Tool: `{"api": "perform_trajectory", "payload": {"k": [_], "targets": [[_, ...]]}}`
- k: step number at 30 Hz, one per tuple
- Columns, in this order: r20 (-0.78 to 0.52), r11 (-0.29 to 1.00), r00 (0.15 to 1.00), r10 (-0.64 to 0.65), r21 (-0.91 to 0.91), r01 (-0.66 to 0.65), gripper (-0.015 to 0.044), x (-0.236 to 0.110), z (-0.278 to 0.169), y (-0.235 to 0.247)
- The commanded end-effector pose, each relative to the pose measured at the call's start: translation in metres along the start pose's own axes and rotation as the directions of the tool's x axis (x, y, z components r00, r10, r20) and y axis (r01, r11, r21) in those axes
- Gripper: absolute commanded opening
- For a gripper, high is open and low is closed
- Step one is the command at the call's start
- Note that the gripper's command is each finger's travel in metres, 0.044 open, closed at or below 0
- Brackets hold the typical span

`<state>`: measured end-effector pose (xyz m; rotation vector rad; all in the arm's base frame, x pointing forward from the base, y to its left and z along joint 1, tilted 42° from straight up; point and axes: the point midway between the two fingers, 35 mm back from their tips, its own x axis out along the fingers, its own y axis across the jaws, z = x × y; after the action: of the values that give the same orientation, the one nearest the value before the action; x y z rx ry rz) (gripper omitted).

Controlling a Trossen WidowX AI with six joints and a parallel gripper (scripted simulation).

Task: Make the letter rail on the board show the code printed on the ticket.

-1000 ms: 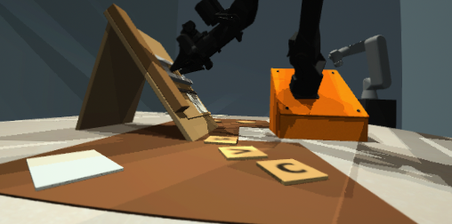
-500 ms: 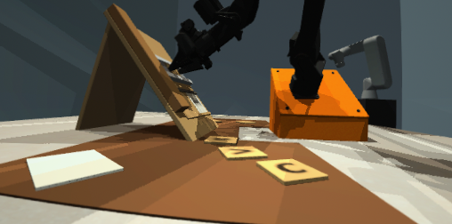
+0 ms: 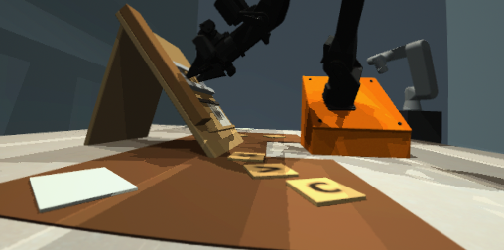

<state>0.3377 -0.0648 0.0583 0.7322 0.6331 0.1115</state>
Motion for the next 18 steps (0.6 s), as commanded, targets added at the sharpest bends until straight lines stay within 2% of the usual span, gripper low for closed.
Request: {"api": "perform_trajectory", "payload": {"k": [1, 18], "targets": [[-0.001, 1.0, 1.0, -0.003, 0.006, 0.003, 0.0, 0.0, -0.001, 0.003], [-0.001, 1.0, 1.0, -0.002, 0.007, 0.002, 0.0, 0.0, -0.001, 0.015]]}}
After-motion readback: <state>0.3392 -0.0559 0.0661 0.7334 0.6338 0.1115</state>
